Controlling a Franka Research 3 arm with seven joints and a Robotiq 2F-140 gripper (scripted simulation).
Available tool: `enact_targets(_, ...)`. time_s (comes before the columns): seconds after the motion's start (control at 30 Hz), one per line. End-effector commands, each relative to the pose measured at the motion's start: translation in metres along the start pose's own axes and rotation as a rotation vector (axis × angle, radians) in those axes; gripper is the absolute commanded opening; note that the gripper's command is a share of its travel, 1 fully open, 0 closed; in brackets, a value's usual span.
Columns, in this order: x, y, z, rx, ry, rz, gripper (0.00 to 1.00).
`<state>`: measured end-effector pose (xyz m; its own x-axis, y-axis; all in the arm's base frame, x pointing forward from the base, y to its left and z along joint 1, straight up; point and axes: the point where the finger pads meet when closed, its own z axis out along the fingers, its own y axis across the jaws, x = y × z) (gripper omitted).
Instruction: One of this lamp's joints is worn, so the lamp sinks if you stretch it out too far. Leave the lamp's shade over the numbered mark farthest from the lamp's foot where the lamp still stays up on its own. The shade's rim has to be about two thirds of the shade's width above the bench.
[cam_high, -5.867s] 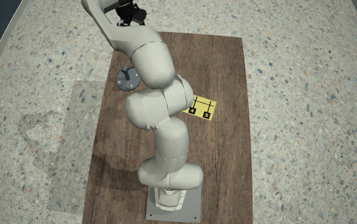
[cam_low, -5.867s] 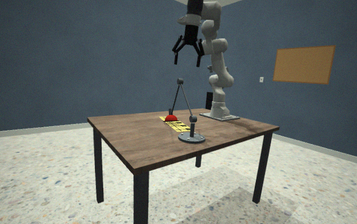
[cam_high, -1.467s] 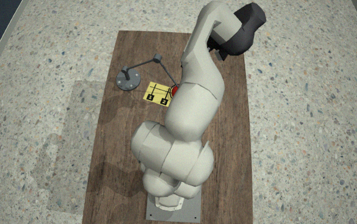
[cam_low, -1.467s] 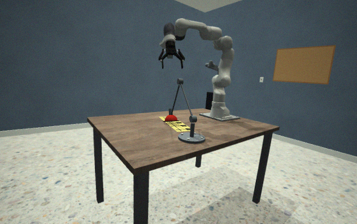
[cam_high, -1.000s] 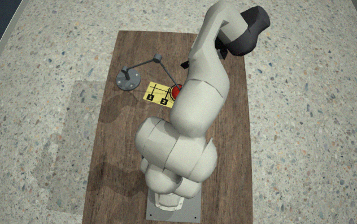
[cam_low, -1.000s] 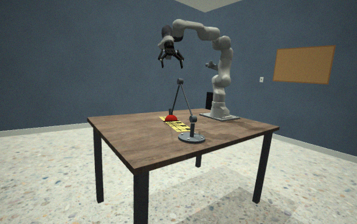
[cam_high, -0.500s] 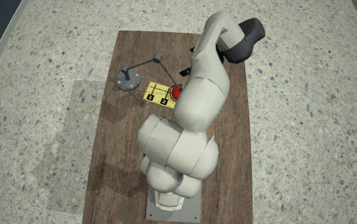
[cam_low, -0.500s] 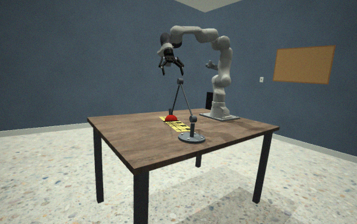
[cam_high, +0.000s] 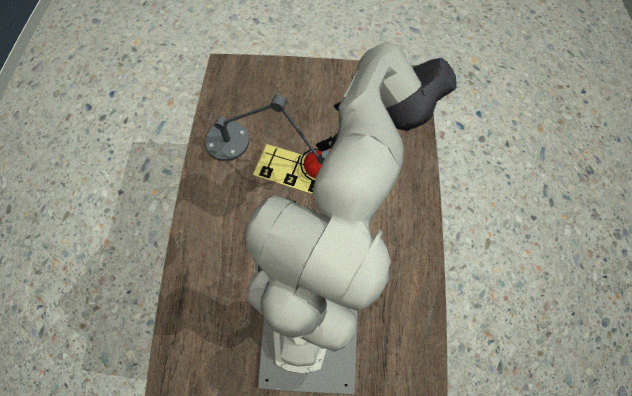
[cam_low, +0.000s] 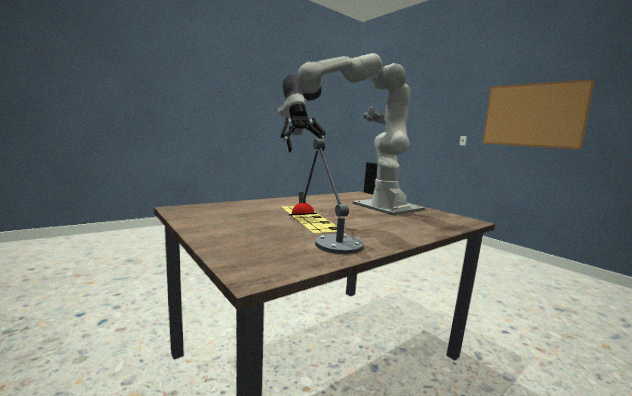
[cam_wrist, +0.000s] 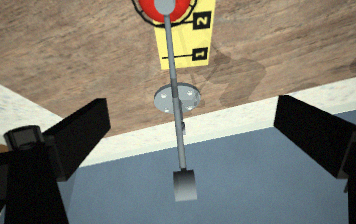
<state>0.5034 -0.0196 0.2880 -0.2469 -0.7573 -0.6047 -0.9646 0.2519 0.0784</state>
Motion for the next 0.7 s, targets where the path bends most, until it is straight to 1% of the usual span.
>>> enact_targets(0.0,0.011,-0.006,0.016,0.013,-0.002,-0.045,1.0)
enact_targets(0.17,0.028,-0.004,0.04,-0.001,-0.005,-0.045,1.0)
enact_targets(0.67,0.031,-0.016,0.041,0.028,-0.003,-0.081,1.0)
